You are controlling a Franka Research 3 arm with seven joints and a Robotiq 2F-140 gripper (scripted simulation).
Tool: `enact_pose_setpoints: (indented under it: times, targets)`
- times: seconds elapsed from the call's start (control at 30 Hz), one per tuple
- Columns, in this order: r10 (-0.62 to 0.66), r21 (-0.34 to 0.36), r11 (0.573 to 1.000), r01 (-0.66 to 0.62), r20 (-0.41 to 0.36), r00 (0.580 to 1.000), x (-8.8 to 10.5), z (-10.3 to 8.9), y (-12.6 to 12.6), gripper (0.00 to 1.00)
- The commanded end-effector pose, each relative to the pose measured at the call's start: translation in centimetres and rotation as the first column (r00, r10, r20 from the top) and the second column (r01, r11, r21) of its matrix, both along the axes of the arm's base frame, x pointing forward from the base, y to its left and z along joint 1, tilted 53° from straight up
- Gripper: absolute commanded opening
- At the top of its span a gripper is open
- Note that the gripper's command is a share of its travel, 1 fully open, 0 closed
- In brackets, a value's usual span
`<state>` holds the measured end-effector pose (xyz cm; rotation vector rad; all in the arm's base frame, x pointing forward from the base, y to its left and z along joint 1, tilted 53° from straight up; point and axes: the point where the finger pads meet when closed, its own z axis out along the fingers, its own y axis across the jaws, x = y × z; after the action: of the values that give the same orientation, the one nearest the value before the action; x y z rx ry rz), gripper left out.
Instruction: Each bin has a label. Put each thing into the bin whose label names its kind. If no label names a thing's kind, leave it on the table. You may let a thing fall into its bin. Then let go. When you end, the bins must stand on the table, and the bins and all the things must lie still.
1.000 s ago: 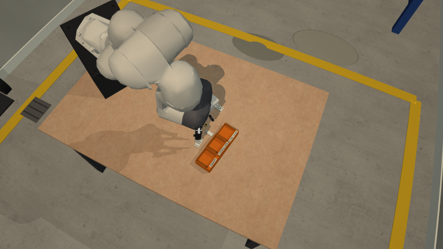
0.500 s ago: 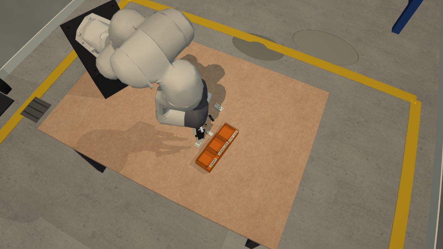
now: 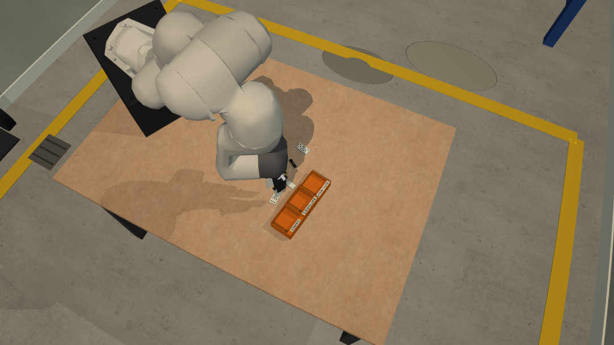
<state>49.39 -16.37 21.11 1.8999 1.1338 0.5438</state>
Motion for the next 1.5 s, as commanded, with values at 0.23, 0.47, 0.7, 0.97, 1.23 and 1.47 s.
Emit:
enact_pose_setpoints:
  times: [0.23,0.47,0.7,0.97,1.23,1.47]
  targets:
    - [0.175,-0.169,0.965,-0.201,-0.159,0.972,-0.06,-0.24,0.33,0.25]
    - [0.225,-0.217,0.936,-0.276,-0.230,0.947,-0.10,-0.33,0.39,0.25]
    - [0.225,-0.217,0.936,-0.276,-0.230,0.947,-0.06,-0.10,0.14,0.25]
    - [0.225,-0.217,0.936,-0.276,-0.230,0.947,-0.06,-0.18,0.25,0.25]
    - [0.225,-0.217,0.936,-0.276,-0.230,0.947,-0.03,-0.13,0.23,0.25]
    - [0.225,-0.217,0.936,-0.276,-0.230,0.947,0.00,-0.06,0.19,0.25]
